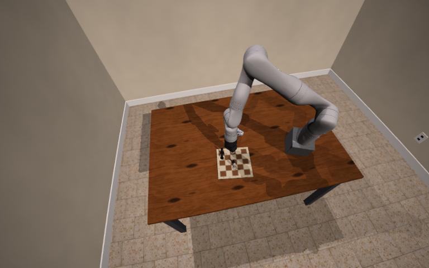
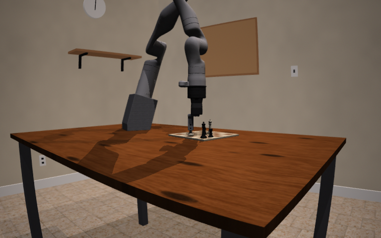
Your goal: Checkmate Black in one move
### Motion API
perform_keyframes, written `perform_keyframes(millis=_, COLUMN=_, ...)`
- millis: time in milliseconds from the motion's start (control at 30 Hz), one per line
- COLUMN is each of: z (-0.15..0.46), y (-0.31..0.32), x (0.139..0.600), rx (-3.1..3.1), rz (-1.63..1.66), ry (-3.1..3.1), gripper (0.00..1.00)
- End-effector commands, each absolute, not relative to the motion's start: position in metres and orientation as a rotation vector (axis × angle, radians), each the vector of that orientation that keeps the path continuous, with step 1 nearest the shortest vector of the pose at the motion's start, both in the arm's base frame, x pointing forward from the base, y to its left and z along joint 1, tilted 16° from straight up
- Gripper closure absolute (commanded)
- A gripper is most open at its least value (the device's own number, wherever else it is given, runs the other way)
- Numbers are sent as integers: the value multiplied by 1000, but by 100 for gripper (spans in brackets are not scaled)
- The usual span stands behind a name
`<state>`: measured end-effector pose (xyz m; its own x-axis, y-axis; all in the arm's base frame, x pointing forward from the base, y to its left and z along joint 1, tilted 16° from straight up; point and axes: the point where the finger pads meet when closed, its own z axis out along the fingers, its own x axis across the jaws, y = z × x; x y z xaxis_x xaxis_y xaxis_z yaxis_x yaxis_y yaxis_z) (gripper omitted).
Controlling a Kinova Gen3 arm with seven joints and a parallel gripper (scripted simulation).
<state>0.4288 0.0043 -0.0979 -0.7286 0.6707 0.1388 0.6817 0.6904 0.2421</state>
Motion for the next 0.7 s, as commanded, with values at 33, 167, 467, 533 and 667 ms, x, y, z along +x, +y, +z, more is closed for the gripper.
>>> perform_keyframes(millis=33, z=-98, y=4, x=429, rx=-1142, rz=-433, ry=-2853, gripper=100)
perform_keyframes(millis=167, z=-98, y=4, x=429, rx=-1142, rz=-433, ry=-2853, gripper=100)
perform_keyframes(millis=467, z=-101, y=5, x=430, rx=-1142, rz=-433, ry=-2853, gripper=100)
perform_keyframes(millis=533, z=-101, y=5, x=430, rx=-1142, rz=-433, ry=-2853, gripper=100)
perform_keyframes(millis=667, z=-101, y=5, x=430, rx=-1142, rz=-433, ry=-2853, gripper=100)
